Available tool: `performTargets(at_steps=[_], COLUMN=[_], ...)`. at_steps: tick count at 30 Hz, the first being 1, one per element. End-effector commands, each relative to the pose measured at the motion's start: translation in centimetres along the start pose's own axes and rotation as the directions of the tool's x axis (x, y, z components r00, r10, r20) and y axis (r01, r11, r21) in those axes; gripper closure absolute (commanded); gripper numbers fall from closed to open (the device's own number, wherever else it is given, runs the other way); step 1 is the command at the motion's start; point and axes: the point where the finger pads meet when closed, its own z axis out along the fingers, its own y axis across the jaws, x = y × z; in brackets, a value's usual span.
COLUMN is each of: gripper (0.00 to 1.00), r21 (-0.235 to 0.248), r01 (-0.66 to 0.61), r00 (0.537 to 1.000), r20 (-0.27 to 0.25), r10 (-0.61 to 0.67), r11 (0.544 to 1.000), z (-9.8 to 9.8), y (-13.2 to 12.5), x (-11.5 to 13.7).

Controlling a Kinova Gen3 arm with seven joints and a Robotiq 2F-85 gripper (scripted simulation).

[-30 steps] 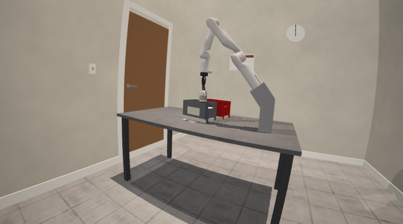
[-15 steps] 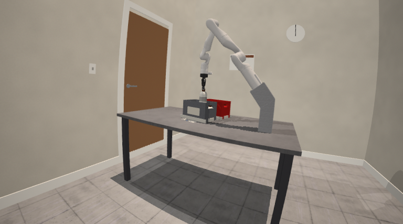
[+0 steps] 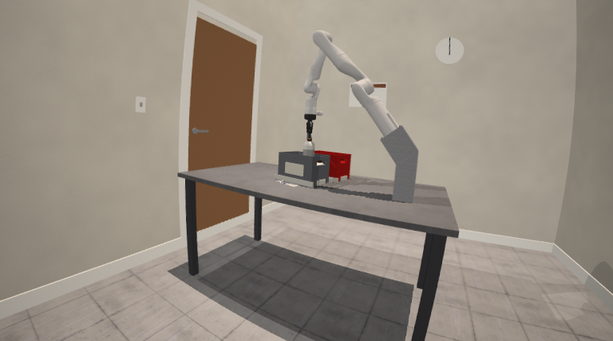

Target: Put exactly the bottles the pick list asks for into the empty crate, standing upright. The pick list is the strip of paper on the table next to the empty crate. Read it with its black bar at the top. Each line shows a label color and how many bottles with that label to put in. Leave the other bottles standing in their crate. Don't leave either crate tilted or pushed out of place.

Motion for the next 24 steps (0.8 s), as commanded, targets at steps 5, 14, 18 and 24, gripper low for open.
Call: performTargets(at_steps=[5, 14, 18, 24], gripper=[0.9, 0.9, 0.9, 0.9], r21=[0.002, 0.002, 0.002, 0.002], r01=[0.0, 0.0, 0.0, 0.0], r00=[1.0, 1.0, 1.0, 1.0], r20=[0.0, 0.0, 0.0, 0.0], r10=[0.0, 0.0, 0.0, 0.0], r11=[1.0, 1.0, 1.0, 1.0], z=[0.6, 1.3, 1.7, 2.3], y=[0.0, 0.0, 0.0, 0.0], x=[0.0, 0.0, 0.0, 0.0])
